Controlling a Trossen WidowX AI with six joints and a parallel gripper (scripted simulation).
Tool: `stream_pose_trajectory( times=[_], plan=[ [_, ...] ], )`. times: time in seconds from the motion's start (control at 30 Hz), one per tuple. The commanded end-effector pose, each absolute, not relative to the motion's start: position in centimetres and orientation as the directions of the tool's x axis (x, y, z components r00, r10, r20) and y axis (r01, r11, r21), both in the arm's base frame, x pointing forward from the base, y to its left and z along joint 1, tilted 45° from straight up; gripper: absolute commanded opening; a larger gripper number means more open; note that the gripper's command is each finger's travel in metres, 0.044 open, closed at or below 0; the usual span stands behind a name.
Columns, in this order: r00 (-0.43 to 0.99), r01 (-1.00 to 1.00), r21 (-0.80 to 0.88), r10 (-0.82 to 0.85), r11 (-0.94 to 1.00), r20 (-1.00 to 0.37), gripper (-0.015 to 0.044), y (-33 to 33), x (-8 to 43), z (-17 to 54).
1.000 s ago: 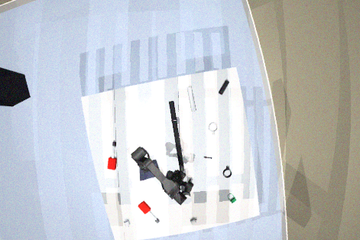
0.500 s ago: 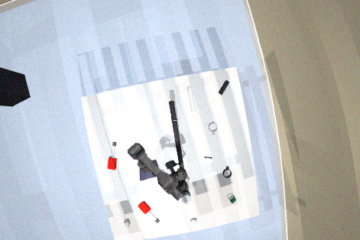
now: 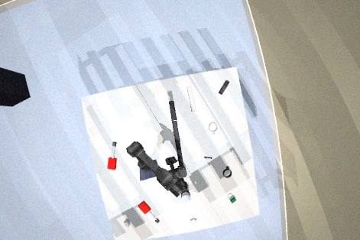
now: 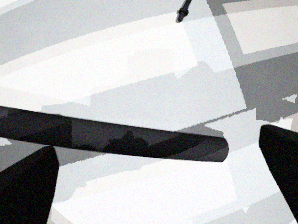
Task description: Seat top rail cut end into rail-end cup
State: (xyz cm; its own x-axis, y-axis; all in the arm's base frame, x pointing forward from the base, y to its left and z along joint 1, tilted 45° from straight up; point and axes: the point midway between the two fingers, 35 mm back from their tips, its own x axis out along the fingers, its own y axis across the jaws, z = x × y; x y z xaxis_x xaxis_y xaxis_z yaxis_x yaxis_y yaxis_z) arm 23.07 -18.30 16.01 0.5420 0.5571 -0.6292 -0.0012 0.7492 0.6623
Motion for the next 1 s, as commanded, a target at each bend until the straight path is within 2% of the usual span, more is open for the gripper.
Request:
stream_pose_trajectory(
  times=[0.0,0.17,0.33,0.4,0.97],
  plan=[
    [0.459,-0.229,0.569,0.603,0.79,-0.652,0.044,-16.8,23.9,14.9],
    [0.283,-0.679,0.345,0.665,0.648,-0.691,0.044,-13.7,25.2,12.7],
    [0.106,-0.958,0.113,0.689,0.264,-0.717,0.044,-10.8,25.9,10.8],
    [0.082,-0.976,0.082,0.689,0.201,-0.72,0.044,-10.4,25.9,10.5],
    [0.082,-0.976,0.082,0.689,0.201,-0.72,0.044,-10.4,25.9,10.5]
  ],
)
